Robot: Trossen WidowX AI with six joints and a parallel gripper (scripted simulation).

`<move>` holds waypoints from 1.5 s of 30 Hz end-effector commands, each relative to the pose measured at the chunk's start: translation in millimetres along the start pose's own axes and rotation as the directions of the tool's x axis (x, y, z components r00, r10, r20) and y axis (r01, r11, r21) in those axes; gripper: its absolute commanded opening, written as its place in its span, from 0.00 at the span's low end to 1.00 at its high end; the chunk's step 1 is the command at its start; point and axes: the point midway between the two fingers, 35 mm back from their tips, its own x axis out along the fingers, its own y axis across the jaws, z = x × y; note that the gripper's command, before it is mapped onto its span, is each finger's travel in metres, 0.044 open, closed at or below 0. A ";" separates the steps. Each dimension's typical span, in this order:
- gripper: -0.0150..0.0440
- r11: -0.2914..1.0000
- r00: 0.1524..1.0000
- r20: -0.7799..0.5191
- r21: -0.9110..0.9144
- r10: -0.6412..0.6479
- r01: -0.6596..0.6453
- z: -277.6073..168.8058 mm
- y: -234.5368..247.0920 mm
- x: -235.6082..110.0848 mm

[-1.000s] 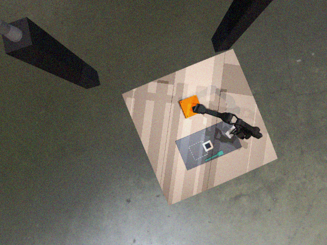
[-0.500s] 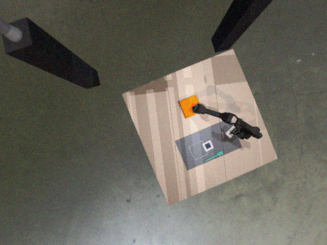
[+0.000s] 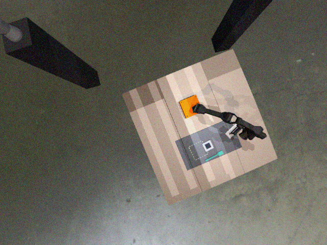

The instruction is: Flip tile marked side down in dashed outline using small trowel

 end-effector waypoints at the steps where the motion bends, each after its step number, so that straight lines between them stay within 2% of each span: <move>1: 0.71 1.000 1.000 0.004 0.003 -0.009 0.009 0.4 -1.0 1.6; 32: 0.71 0.998 0.998 0.024 -0.026 -0.060 0.060 2.5 -5.0 47.6; 37: 0.49 0.998 0.998 0.024 -0.026 -0.060 0.060 2.5 -5.0 47.6; 45: 0.47 0.998 0.998 0.024 -0.026 -0.060 0.060 2.5 -5.0 47.6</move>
